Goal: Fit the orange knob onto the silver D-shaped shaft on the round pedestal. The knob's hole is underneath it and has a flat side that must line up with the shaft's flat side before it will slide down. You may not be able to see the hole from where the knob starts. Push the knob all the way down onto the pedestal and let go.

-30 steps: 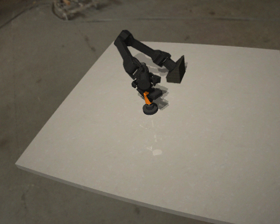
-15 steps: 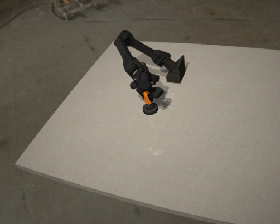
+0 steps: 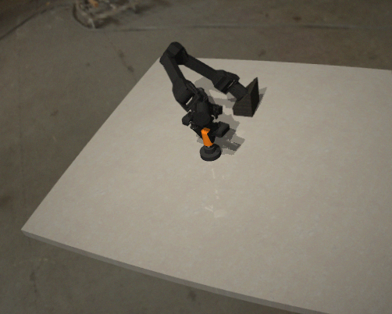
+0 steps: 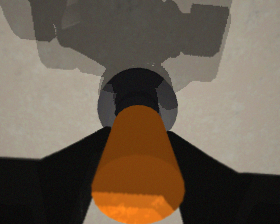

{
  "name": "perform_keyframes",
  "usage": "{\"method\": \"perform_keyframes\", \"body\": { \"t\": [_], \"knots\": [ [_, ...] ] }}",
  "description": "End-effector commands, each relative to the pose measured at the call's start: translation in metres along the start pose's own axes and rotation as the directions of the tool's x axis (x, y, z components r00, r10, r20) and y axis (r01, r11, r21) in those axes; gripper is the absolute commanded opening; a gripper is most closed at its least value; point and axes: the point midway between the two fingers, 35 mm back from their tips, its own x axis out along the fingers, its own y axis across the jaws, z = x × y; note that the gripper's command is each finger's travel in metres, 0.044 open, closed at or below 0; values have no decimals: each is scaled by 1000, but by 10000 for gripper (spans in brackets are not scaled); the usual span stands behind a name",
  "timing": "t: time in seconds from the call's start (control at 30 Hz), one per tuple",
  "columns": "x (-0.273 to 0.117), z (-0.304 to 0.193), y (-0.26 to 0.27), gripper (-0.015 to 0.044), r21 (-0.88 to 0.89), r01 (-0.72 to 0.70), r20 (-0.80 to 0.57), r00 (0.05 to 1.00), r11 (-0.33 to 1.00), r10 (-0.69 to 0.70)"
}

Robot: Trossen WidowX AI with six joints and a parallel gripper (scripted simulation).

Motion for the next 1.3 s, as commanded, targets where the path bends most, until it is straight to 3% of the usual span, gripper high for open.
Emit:
{"method": "perform_keyframes", "body": {
  "t": [0.0, 0.37, 0.6, 1.27],
  "knots": [
    [0, -1, 1, 0, -2, -1, -4, 1000, 1000, 1],
    [-4, -2, 1, 0, -11, -1, -4, 1000, 1000, 1],
    [-4, -2, -1, 0, -210, -2, -4, 1000, 978, 1],
    [-2, 0, 2, 0, -210, -2, -4, 1000, 978, 1]
  ]
}}
